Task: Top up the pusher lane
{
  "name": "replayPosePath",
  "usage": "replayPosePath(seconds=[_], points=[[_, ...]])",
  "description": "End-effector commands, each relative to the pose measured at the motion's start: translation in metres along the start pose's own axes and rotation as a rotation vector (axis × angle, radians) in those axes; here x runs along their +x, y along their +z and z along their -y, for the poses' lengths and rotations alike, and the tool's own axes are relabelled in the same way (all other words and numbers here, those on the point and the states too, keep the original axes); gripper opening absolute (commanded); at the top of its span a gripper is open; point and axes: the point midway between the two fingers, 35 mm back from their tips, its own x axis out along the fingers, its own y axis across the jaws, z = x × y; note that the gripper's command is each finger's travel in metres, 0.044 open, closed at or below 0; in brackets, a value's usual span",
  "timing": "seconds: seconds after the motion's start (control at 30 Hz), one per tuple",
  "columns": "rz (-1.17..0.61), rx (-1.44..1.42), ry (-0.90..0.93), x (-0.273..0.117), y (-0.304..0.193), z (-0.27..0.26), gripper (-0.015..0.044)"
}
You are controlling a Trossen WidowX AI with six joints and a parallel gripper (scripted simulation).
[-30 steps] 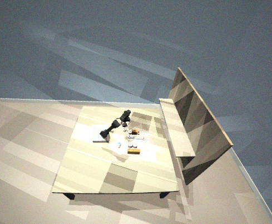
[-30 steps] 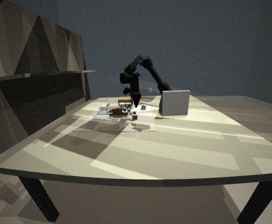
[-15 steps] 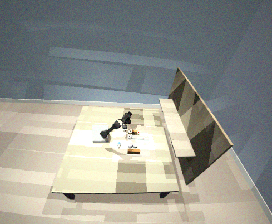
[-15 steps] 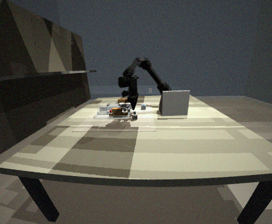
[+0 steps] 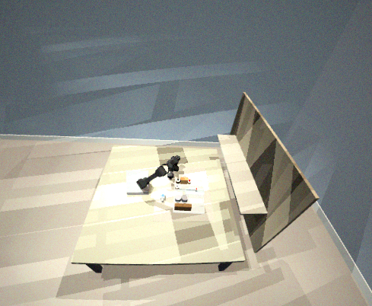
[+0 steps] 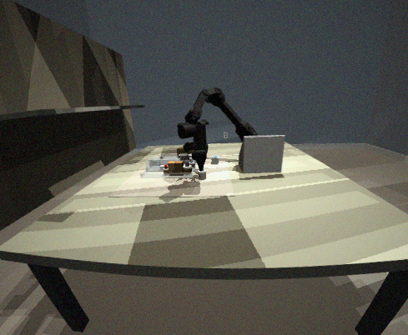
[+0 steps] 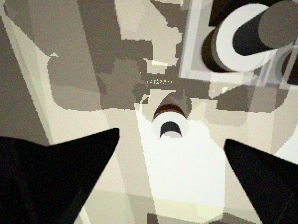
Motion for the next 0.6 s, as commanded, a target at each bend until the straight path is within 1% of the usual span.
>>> replayPosePath(seconds=[0.0,0.57], points=[[0.001,-0.007,-0.005,0.007,-0.001,0.001,0.0440],[0.002,-0.007,-0.006,0.034,-0.001,0.001,0.0440]])
